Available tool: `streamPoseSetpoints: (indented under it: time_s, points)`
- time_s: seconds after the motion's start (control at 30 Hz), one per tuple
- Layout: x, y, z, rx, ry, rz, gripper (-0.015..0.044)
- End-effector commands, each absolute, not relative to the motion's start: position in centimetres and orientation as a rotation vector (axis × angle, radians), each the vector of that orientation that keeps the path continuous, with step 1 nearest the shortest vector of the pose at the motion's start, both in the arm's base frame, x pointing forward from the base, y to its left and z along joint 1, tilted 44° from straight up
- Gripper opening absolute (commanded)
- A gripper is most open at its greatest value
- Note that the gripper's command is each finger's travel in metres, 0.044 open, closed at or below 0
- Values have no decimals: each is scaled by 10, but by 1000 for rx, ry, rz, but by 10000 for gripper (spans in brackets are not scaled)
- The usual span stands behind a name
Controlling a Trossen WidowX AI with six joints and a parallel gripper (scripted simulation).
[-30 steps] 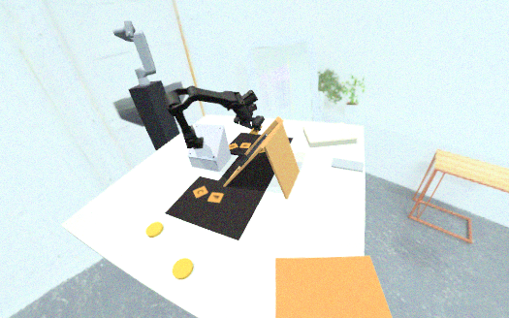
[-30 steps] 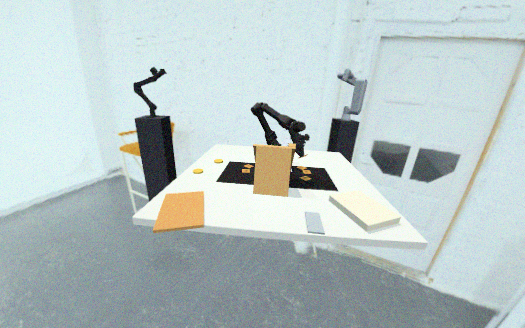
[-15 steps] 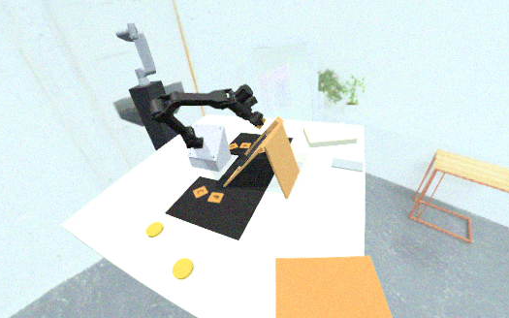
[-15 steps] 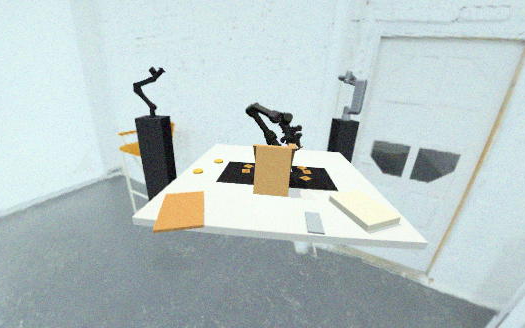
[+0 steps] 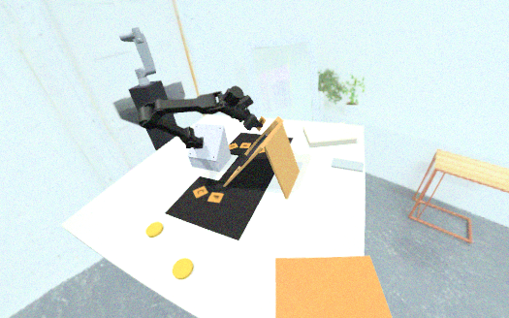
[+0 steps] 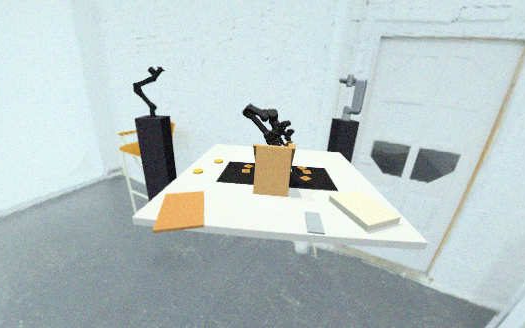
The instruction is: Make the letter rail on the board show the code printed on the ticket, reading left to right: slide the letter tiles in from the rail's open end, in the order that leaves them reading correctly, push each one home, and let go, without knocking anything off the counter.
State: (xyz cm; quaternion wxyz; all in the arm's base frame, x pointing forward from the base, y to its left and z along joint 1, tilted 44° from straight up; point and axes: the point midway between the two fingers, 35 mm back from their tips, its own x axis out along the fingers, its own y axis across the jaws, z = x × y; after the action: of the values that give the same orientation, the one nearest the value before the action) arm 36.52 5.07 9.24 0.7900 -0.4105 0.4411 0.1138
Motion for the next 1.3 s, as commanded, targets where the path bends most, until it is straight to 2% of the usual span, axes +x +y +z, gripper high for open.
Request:
streamPoseSetpoints:
  time_s: [0.0, 0.7, 1.27]
  points:
    - [365, 34, 109, -860, 918, 198, 0]
    - [339, -72, 198, -677, 772, -158, 0]
    - [273, -157, 249, -657, 724, -485, 0]
